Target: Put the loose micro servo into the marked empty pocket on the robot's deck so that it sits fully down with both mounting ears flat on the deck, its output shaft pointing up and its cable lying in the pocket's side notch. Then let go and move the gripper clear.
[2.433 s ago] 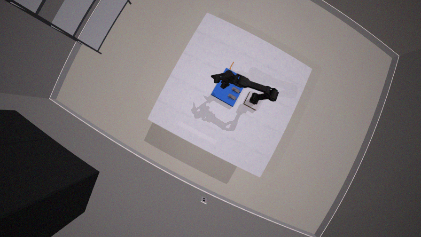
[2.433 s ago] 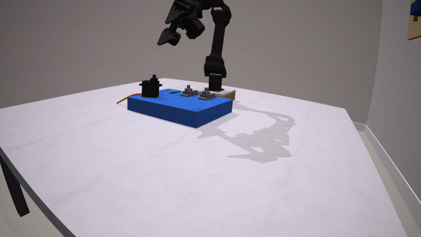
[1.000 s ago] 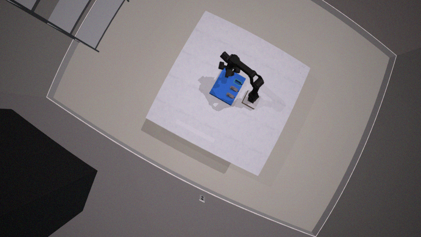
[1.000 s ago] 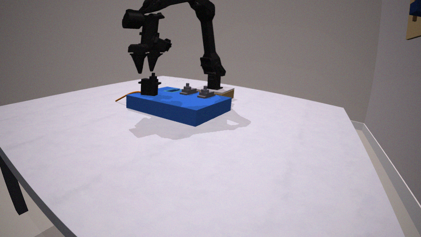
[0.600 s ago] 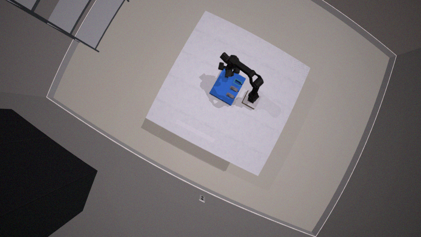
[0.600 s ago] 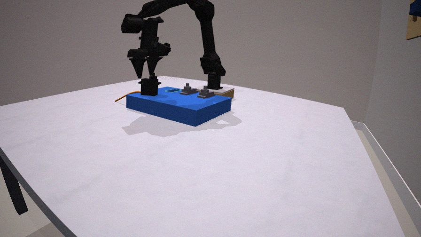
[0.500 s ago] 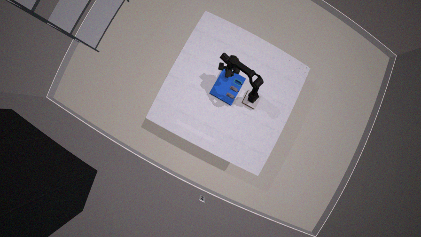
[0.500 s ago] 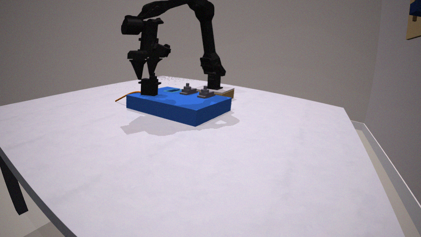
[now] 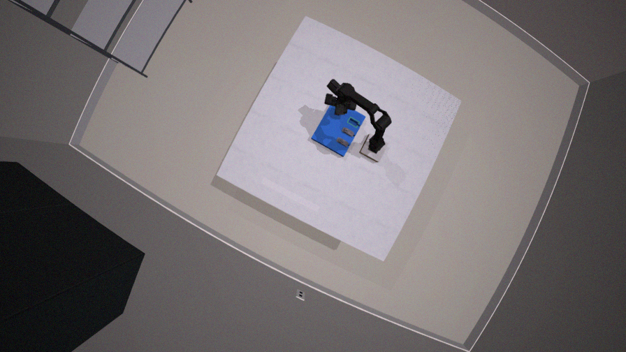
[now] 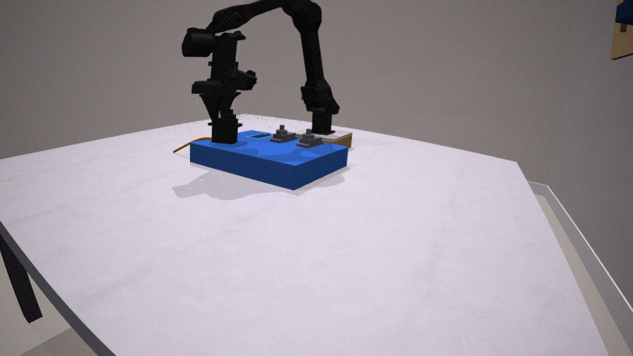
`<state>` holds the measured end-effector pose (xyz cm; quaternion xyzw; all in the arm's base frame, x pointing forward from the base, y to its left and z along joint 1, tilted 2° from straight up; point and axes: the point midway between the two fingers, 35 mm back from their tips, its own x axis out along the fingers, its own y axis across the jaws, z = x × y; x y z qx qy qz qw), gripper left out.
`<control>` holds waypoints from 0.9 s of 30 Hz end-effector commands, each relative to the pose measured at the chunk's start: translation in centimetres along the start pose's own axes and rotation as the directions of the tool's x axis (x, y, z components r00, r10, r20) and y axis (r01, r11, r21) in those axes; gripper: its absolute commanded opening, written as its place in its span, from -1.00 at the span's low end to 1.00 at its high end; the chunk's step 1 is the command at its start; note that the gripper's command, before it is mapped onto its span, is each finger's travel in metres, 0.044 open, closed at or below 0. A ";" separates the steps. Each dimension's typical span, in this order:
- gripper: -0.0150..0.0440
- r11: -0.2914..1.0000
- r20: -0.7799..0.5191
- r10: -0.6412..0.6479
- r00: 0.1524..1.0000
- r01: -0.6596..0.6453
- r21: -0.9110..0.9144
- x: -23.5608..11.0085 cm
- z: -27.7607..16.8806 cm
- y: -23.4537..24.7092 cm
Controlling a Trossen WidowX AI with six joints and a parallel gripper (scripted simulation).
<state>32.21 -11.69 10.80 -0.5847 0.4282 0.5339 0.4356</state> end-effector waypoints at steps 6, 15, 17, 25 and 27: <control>-0.18 1.000 0.004 -0.001 1.000 0.001 0.005 0.1 0.0 0.0; -0.49 1.000 0.004 -0.001 1.000 0.001 0.005 -2.4 0.2 0.2; -0.49 1.000 0.004 0.000 1.000 0.000 0.005 -2.8 0.4 0.5; -0.49 1.000 0.004 0.000 1.000 0.000 0.005 -2.8 0.5 0.7; -0.49 1.000 0.004 0.000 1.000 0.000 0.005 -2.8 0.5 0.7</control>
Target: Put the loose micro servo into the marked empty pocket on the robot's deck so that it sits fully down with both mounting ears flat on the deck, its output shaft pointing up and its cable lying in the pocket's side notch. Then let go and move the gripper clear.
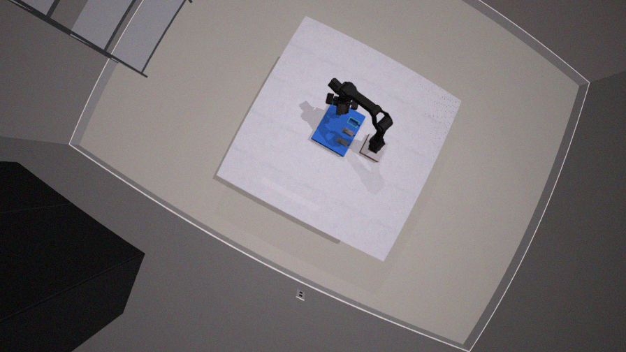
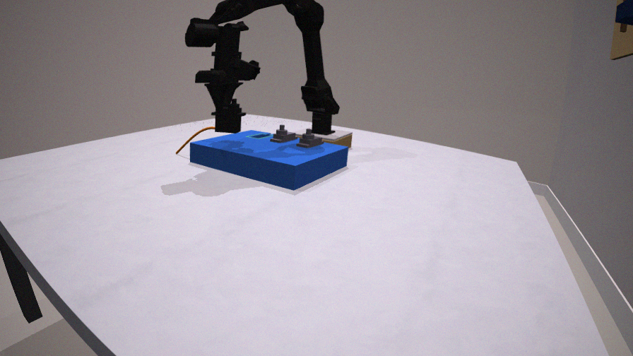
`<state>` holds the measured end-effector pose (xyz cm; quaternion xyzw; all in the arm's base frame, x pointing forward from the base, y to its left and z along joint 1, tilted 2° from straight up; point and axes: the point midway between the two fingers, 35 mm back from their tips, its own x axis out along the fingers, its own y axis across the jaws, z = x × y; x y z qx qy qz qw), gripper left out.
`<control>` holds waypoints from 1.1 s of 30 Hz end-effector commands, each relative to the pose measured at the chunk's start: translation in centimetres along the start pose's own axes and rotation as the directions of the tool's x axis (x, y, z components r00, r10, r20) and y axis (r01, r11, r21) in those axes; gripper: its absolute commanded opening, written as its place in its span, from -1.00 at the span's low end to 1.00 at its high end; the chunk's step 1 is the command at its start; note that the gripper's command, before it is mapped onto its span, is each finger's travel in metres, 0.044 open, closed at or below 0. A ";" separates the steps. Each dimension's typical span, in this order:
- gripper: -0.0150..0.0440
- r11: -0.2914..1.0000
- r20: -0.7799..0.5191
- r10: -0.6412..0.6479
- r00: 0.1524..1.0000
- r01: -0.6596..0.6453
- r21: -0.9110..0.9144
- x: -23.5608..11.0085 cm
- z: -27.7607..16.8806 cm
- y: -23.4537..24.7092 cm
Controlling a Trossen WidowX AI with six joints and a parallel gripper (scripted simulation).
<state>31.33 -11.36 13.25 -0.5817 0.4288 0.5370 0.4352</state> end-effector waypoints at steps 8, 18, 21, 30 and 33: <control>-0.49 1.000 -0.001 -0.006 1.000 0.006 0.005 -0.3 0.3 1.2; -0.49 1.000 -0.001 -0.005 1.000 0.005 0.005 -0.3 1.4 2.6; -0.49 1.000 0.000 -0.005 1.000 0.005 0.005 -0.3 2.4 2.2; -0.49 0.996 0.001 -0.005 1.000 0.005 0.090 -0.3 3.3 1.9; -0.49 0.982 0.001 -0.005 1.000 0.005 0.191 -0.3 3.3 1.9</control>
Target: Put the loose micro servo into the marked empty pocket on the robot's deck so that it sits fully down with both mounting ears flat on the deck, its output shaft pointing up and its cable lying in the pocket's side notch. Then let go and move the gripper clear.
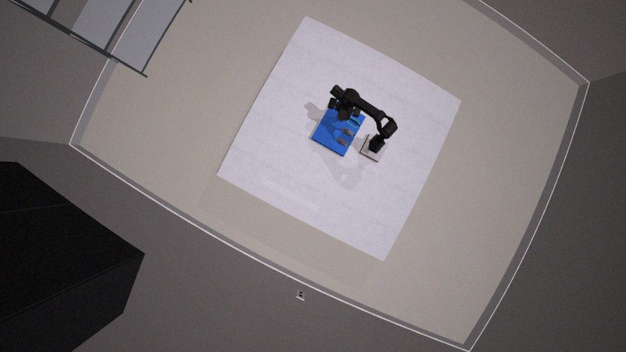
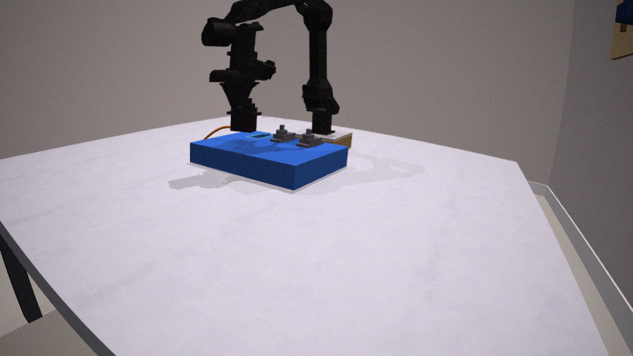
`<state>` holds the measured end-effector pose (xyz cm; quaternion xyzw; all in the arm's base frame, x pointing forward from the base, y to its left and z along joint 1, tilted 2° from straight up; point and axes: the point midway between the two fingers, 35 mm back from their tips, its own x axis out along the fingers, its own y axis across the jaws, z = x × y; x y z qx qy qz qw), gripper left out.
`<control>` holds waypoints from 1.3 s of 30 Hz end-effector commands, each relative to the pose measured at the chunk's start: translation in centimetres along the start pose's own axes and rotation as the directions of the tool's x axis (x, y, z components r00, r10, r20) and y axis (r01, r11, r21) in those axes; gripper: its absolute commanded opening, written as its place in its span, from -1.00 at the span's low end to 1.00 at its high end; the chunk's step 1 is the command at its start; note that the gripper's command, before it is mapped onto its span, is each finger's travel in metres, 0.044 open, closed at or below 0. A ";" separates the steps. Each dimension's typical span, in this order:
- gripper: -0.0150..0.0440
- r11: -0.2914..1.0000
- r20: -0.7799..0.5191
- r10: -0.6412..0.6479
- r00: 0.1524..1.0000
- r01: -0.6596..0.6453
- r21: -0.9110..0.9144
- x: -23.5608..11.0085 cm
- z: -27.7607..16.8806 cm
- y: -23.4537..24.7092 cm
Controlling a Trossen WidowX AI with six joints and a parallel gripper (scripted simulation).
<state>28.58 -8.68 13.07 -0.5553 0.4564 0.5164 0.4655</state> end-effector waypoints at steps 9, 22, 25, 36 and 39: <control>-0.49 0.921 -0.004 -0.010 1.000 0.011 0.388 -0.2 0.0 -0.1; -0.49 0.660 -0.004 -0.010 1.000 0.010 0.751 -0.2 0.0 -0.1; -0.49 0.578 -0.004 -0.010 1.000 0.009 0.816 -0.2 0.0 -0.1; -0.49 0.233 -0.005 -0.010 1.000 0.007 0.973 -0.2 0.0 -0.1; -0.49 0.130 -0.005 -0.010 1.000 0.006 0.991 -0.2 0.0 -0.1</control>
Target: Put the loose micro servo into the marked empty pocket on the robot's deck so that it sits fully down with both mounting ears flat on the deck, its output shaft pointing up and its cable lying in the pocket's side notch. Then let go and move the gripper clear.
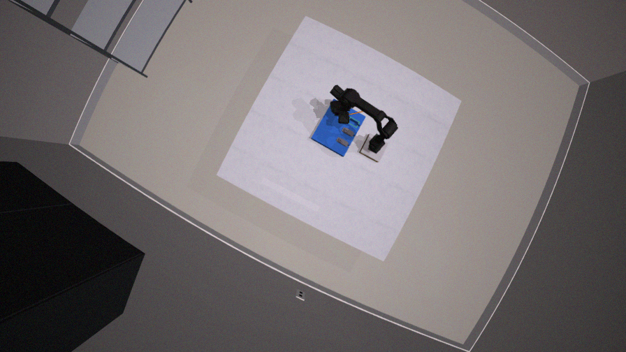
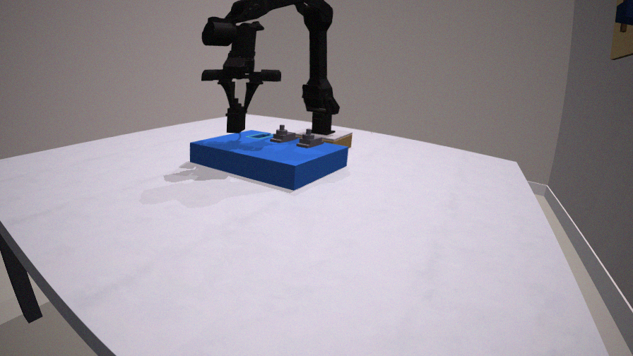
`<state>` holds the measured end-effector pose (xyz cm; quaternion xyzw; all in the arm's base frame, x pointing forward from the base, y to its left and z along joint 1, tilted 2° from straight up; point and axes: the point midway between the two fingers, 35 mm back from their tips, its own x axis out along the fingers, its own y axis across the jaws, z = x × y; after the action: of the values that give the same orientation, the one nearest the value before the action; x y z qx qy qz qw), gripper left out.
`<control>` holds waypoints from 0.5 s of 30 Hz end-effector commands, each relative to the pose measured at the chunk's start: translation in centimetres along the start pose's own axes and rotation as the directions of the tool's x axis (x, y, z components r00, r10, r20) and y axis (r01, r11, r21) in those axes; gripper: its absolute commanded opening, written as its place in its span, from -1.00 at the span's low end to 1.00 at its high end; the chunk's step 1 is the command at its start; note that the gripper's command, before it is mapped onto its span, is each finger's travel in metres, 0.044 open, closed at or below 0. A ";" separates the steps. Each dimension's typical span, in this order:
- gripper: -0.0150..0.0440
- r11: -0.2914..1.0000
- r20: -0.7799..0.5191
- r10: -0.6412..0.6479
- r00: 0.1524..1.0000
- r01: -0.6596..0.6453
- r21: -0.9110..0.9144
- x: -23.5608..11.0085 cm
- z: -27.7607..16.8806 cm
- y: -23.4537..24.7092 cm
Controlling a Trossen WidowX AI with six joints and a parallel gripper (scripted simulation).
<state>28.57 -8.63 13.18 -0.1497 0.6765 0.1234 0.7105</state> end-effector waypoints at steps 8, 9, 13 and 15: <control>-0.49 0.927 0.005 -0.004 1.000 0.002 0.376 -0.1 0.0 0.0; -0.49 0.915 0.005 -0.004 1.000 0.002 0.402 -0.1 0.0 0.0; -0.49 0.906 0.005 -0.004 1.000 0.002 0.423 -0.1 0.0 0.0; -0.49 0.906 0.005 -0.004 1.000 0.002 0.423 -0.1 0.0 0.0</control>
<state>28.57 -8.63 13.18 -0.0005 0.6874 -0.0182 0.7260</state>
